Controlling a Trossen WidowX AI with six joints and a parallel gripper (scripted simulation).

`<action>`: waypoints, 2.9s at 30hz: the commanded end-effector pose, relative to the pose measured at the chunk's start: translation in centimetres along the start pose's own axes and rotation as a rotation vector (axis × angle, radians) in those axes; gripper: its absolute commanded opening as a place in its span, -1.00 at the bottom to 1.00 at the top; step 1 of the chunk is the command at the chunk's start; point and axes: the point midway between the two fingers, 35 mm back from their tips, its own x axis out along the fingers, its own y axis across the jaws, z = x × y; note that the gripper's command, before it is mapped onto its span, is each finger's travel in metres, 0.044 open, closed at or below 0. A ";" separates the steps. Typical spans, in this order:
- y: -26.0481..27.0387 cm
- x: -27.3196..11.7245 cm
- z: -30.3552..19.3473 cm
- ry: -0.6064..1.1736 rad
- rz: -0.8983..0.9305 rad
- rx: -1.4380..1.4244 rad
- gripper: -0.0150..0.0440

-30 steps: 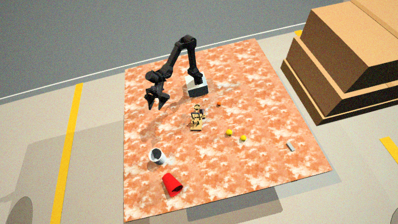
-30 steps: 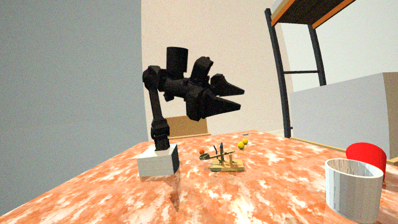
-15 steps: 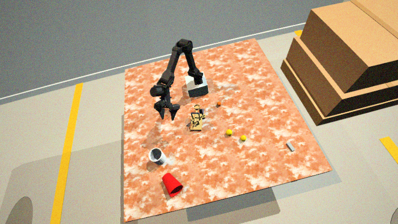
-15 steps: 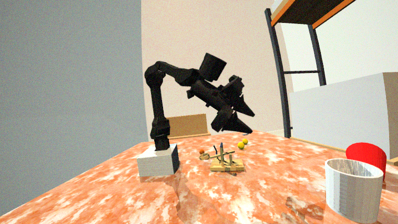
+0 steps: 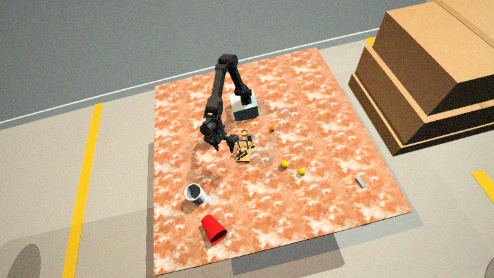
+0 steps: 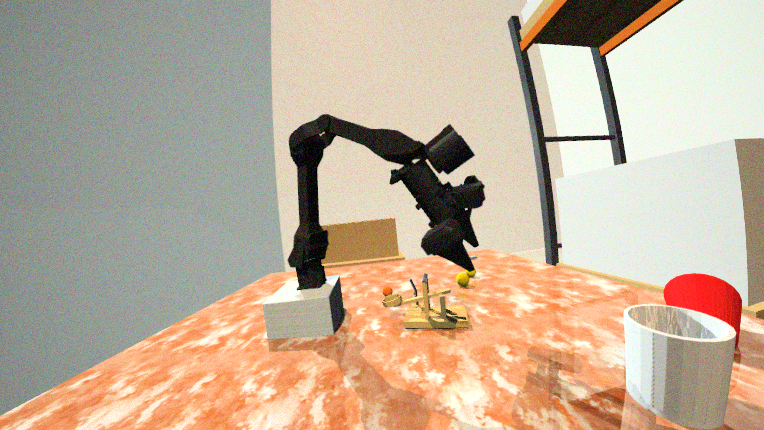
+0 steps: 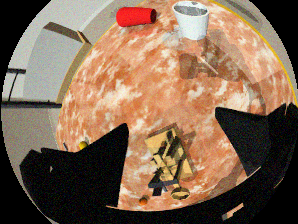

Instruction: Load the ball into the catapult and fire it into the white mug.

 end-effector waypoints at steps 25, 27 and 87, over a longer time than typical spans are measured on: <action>5.3 2.1 -8.1 0.476 -0.214 -0.336 1.00; 4.6 4.4 -9.1 0.476 -0.215 -0.336 1.00; 4.0 6.3 -9.9 0.476 -0.212 -0.329 -0.40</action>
